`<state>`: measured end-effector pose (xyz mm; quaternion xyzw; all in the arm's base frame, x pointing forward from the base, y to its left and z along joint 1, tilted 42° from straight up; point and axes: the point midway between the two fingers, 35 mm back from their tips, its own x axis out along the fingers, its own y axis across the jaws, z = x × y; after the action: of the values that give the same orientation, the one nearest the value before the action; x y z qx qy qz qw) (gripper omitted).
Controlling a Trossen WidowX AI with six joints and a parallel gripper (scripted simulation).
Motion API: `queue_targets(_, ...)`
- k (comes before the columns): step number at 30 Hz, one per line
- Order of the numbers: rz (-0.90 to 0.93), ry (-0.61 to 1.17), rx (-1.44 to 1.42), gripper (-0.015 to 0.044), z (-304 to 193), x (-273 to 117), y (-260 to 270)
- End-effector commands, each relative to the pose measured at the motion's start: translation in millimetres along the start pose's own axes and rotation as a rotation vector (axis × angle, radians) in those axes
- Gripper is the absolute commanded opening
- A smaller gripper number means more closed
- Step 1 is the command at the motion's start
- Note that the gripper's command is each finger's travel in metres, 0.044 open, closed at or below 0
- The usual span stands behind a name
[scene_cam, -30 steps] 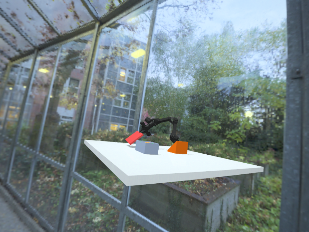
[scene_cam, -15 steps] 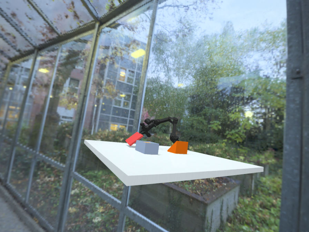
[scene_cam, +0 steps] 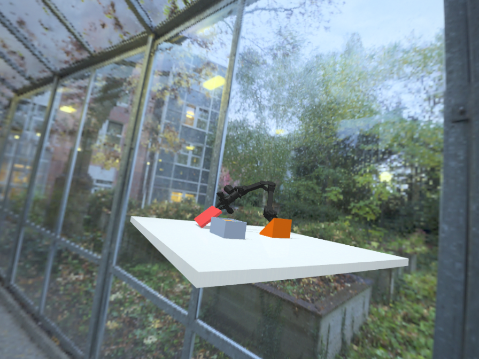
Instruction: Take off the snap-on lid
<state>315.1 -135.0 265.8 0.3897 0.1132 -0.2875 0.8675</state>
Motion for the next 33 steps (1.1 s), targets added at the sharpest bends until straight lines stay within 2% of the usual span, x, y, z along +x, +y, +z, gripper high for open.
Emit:
queue_targets(1,0.018,0.002,-0.006,0.0,0,1,2)
queue_targets(33,0.018,0.001,-0.008,0.0,0,18,-17)
